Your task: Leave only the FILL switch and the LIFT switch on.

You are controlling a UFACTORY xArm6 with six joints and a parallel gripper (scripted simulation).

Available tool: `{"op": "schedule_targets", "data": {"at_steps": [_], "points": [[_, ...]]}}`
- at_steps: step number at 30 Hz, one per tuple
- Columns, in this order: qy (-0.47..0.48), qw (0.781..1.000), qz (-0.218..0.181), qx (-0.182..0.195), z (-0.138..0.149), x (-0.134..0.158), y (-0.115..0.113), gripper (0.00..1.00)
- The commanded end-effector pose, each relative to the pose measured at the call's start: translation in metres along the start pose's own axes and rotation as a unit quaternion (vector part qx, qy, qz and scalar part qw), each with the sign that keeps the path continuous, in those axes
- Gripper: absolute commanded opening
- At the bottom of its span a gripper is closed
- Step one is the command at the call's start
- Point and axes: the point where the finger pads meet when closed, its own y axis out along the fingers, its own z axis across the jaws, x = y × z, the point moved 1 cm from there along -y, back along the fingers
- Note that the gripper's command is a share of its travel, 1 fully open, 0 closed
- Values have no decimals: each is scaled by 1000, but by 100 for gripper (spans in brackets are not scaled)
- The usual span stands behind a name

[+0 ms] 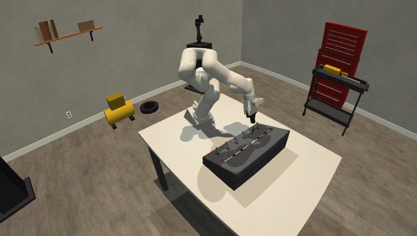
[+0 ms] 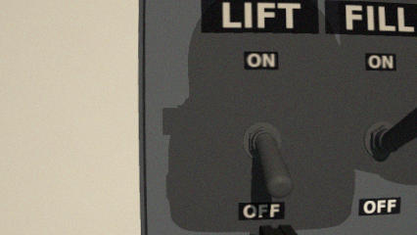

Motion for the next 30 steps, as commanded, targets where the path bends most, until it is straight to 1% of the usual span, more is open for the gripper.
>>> {"op": "schedule_targets", "data": {"at_steps": [1, 30], "points": [[1, 1000, 1, -1, -1, -1, -1, 0], [1, 1000, 1, -1, -1, -8, -1, 0]]}}
